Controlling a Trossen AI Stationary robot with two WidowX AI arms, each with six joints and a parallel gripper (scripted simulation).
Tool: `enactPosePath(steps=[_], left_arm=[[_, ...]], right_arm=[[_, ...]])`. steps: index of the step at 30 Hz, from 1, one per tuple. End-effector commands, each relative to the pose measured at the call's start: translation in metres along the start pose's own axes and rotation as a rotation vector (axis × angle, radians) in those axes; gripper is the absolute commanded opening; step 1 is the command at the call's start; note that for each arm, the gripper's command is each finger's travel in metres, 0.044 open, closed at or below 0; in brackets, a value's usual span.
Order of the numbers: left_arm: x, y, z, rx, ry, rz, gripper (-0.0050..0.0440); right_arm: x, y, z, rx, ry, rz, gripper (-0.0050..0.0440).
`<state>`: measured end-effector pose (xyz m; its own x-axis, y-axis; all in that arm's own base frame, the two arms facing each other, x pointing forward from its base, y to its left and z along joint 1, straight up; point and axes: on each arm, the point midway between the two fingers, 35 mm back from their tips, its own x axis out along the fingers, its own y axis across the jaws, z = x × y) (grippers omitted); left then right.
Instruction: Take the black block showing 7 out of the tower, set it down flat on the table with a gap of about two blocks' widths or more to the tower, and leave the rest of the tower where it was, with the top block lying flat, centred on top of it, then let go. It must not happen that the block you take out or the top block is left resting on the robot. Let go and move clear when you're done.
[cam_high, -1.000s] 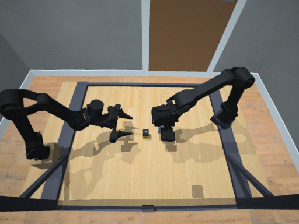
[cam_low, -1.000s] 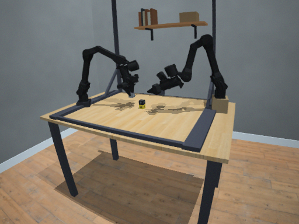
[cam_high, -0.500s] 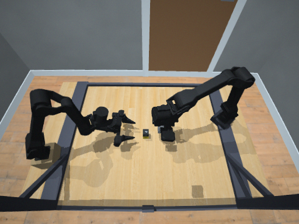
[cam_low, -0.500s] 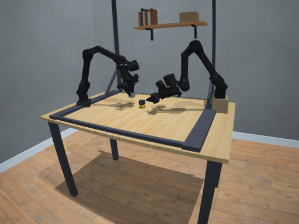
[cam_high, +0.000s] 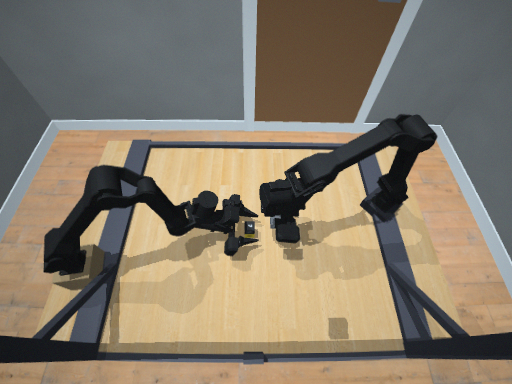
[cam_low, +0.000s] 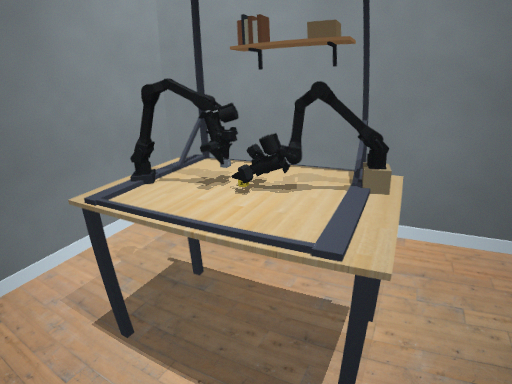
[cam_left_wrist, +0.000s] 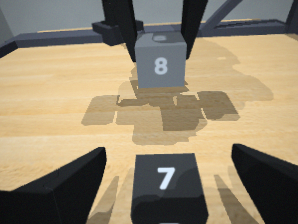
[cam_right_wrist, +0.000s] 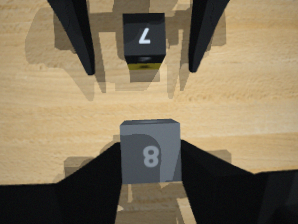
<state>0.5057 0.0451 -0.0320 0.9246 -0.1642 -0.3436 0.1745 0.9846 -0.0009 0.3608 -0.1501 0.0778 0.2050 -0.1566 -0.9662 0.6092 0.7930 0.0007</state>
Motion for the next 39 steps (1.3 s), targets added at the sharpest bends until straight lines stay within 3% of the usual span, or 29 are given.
enactPosePath(steps=[1, 7, 12, 26, 27, 29, 33, 39], left_arm=[[0.007, 0.004, 0.008, 0.003, -0.018, 0.010, 0.0352], [0.005, 0.004, 0.013, 0.008, -0.027, 0.008, 0.0208], [0.005, 0.004, 0.013, 0.008, -0.027, 0.008, 0.0201], [0.005, 0.004, 0.013, 0.008, -0.027, 0.008, 0.0108], [0.006, 0.005, 0.017, 0.011, -0.033, 0.011, 0.0084], [0.006, 0.005, 0.017, 0.011, -0.033, 0.011, 0.0084], [0.001, 0.004, 0.025, 0.011, -0.035, 0.011, 0.0000], [0.000, 0.004, 0.022, 0.008, -0.027, 0.010, -0.0003]], right_arm=[[-0.009, 0.001, 0.006, 0.003, -0.030, 0.008, -0.0050], [-0.009, 0.001, 0.006, 0.003, -0.030, 0.008, -0.0050], [-0.009, 0.001, 0.006, 0.003, -0.030, 0.008, -0.0050], [-0.009, 0.001, 0.006, 0.003, -0.030, 0.008, -0.0050], [-0.009, 0.001, 0.006, 0.003, -0.030, 0.008, -0.0050], [-0.009, 0.001, 0.006, 0.003, -0.030, 0.008, -0.0050], [-0.009, 0.001, 0.006, 0.003, -0.030, 0.008, -0.0050], [-0.009, 0.001, 0.006, 0.003, -0.030, 0.008, -0.0050]])
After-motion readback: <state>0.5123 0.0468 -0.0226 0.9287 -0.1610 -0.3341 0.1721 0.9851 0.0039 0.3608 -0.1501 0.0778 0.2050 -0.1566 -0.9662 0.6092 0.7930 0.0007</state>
